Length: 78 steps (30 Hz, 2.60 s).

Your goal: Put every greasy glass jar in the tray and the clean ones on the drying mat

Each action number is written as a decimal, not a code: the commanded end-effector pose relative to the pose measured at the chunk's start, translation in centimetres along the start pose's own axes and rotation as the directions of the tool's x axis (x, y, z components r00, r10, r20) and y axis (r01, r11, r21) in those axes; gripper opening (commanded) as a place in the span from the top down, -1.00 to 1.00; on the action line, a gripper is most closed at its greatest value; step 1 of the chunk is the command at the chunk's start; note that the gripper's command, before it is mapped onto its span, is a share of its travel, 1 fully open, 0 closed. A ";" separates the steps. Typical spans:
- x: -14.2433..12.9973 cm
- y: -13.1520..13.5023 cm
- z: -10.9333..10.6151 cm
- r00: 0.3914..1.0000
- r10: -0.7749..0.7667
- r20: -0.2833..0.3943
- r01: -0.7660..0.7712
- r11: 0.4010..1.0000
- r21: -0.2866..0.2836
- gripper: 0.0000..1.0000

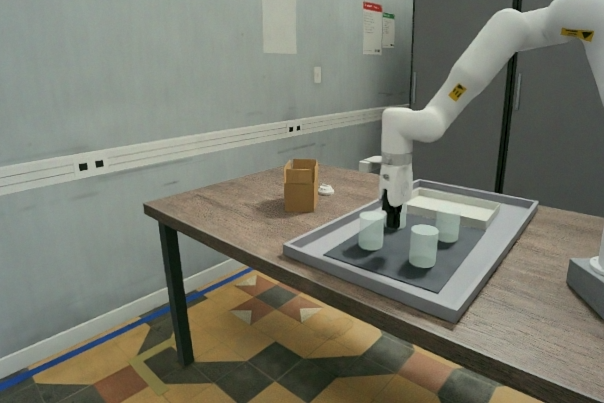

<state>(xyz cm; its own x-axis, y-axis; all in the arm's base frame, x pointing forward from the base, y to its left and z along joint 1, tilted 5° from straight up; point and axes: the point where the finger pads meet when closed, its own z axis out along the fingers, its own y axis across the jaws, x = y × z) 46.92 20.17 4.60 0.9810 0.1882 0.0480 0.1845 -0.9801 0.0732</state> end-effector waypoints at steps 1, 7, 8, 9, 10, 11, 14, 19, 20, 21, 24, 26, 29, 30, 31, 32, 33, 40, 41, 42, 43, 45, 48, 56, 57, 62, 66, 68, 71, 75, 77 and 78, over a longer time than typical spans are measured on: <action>0.1 0.0 -0.2 1.000 0.000 -0.004 0.000 1.000 0.001 1.00; 0.1 0.0 -0.2 1.000 0.000 -0.004 0.000 1.000 0.001 1.00; 0.1 0.0 -0.2 1.000 0.000 -0.004 0.000 1.000 0.001 1.00; 0.1 0.0 -0.2 1.000 0.000 -0.004 0.000 1.000 0.001 1.00; 0.1 0.0 -0.2 1.000 0.000 -0.004 0.000 1.000 0.001 1.00; 0.1 0.0 -0.2 1.000 0.000 -0.004 0.000 1.000 0.001 1.00; 0.1 0.0 -0.2 1.000 0.000 -0.004 0.000 1.000 0.001 1.00; 0.1 0.0 -0.2 1.000 0.000 -0.004 0.000 1.000 0.001 1.00; 0.1 0.0 -0.2 1.000 0.000 -0.004 0.000 1.000 0.001 1.00; 0.1 0.0 -0.2 1.000 0.000 -0.004 0.000 1.000 0.001 1.00; 0.1 0.0 -0.2 1.000 0.000 -0.004 0.000 1.000 0.001 1.00; 0.1 0.0 -0.2 1.000 0.000 -0.004 0.000 1.000 0.001 1.00; 0.1 0.0 -0.2 1.000 0.000 -0.004 0.000 1.000 0.001 1.00; 0.1 0.0 -0.2 1.000 0.000 -0.004 0.000 1.000 0.001 1.00; 0.1 0.0 -0.2 1.000 0.000 -0.004 0.000 1.000 0.001 1.00; 0.1 0.0 -0.2 1.000 0.000 -0.004 0.000 1.000 0.001 1.00; 0.1 0.0 -0.2 1.000 0.000 -0.004 0.000 1.000 0.001 1.00; 0.1 0.0 -0.2 1.000 0.000 -0.004 0.000 1.000 0.001 1.00; 0.1 0.0 -0.2 1.000 0.000 -0.004 0.000 1.000 0.001 1.00; 0.1 0.0 -0.2 1.000 0.000 -0.004 0.000 1.000 0.001 1.00; 0.1 0.0 -0.9 1.000 0.000 -0.004 0.000 1.000 0.001 1.00; 0.1 0.0 -2.4 1.000 0.000 -0.004 0.000 1.000 0.001 1.00; 0.1 0.0 -3.2 1.000 0.000 -0.004 0.000 1.000 0.001 1.00; 0.1 0.0 -7.8 1.000 0.000 -0.004 0.000 1.000 0.001 1.00; 0.1 0.0 -7.8 1.000 0.000 -0.004 0.000 1.000 0.001 1.00; -0.3 4.0 -7.8 1.000 0.000 -0.004 0.000 1.000 0.001 1.00; -0.5 5.7 -7.8 1.000 0.000 -0.004 0.000 1.000 0.001 1.00; -0.7 7.3 -7.8 1.000 0.000 -0.004 0.000 1.000 0.001 1.00; -0.9 9.7 -7.8 1.000 0.000 -0.004 0.000 1.000 0.001 1.00; -1.3 13.0 -7.8 1.000 0.000 -0.004 0.000 1.000 0.001 1.00; -1.5 14.6 -7.8 1.000 0.000 -0.004 0.000 1.000 0.001 1.00; -1.6 15.4 -7.8 1.000 0.000 -0.004 0.000 1.000 0.001 1.00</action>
<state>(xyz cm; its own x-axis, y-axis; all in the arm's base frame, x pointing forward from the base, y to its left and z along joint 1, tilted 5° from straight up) 47.30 8.88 12.91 0.9816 0.1852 0.0467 0.1813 -0.9805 0.0761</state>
